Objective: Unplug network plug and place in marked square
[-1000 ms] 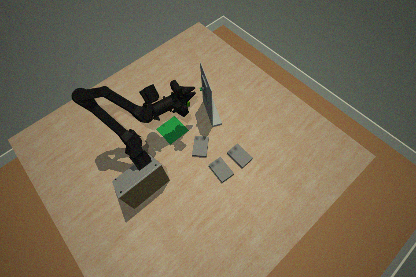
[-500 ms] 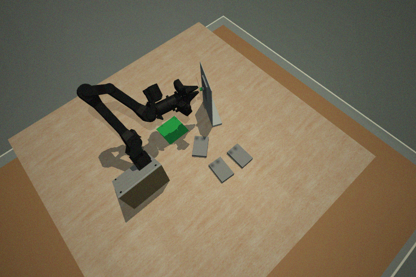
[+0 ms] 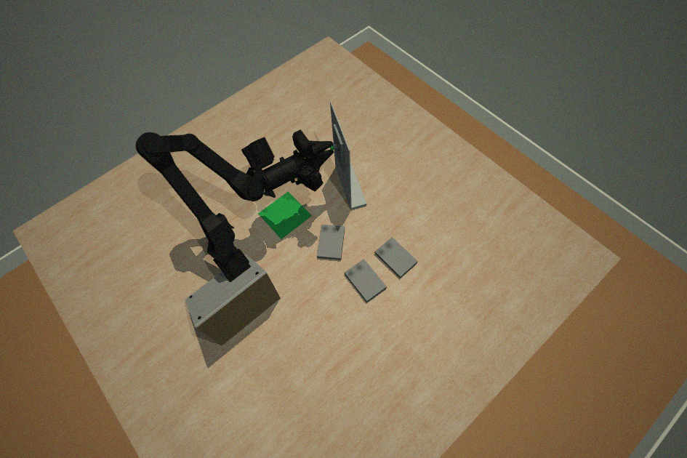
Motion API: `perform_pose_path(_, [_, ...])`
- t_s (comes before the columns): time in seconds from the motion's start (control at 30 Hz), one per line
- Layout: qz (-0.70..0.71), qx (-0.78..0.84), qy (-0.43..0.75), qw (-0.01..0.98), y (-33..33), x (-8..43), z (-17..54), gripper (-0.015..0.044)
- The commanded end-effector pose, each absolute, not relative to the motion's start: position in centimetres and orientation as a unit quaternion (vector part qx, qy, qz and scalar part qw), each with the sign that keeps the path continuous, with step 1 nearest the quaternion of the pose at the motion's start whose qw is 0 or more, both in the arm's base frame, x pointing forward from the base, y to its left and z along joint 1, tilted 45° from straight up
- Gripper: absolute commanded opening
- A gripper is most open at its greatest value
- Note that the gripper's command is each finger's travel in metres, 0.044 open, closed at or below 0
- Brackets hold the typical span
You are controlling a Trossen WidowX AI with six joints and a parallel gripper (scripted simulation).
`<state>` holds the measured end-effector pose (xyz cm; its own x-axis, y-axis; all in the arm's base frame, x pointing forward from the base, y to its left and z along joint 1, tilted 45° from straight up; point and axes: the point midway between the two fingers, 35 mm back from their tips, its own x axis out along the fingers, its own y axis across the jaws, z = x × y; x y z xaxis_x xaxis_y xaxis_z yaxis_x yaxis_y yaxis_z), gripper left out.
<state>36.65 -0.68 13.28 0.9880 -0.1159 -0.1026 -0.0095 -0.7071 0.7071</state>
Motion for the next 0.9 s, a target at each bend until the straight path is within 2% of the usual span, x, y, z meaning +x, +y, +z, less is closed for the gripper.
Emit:
perform_pose_path(0.0, [-0.069, 0.920, -0.033, 0.384, -0.82, 37.08, 13.15, 0.0156])
perform_pose_path(0.07, [-0.069, 0.920, -0.033, 0.384, -0.84, 37.13, 13.12, 0.0156])
perform_pose_path(0.1, [-0.069, 0.920, -0.033, 0.384, -0.84, 37.13, 13.12, 0.0130])
perform_pose_path(0.73, [-0.069, 0.920, -0.033, 0.384, -0.84, 37.13, 13.12, 0.0003])
perform_pose_path(0.87, [-0.069, 0.920, -0.033, 0.384, -0.84, 37.12, 13.12, 0.0000])
